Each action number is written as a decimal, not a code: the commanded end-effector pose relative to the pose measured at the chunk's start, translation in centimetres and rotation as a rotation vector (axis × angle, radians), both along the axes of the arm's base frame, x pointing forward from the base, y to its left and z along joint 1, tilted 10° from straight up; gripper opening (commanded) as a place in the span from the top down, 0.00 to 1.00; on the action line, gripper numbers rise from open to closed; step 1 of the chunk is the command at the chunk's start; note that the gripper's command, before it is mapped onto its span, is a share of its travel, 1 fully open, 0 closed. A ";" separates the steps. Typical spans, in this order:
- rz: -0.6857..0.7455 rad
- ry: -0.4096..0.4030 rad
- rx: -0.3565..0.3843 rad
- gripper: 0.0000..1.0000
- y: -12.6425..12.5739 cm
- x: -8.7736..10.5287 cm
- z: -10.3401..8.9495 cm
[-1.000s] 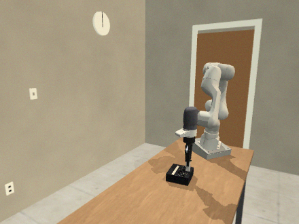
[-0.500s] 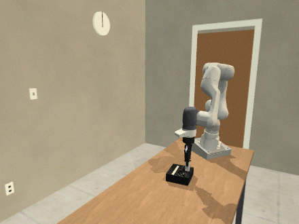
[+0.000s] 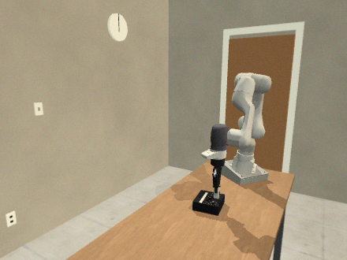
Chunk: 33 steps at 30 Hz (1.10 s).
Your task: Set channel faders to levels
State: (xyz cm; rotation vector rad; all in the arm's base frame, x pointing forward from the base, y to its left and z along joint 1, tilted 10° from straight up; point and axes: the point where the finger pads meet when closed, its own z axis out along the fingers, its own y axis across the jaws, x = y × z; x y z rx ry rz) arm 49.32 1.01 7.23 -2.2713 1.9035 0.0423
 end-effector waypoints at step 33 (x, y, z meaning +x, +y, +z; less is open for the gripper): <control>0.004 -0.004 -0.003 1.00 -1.2 0.3 0.0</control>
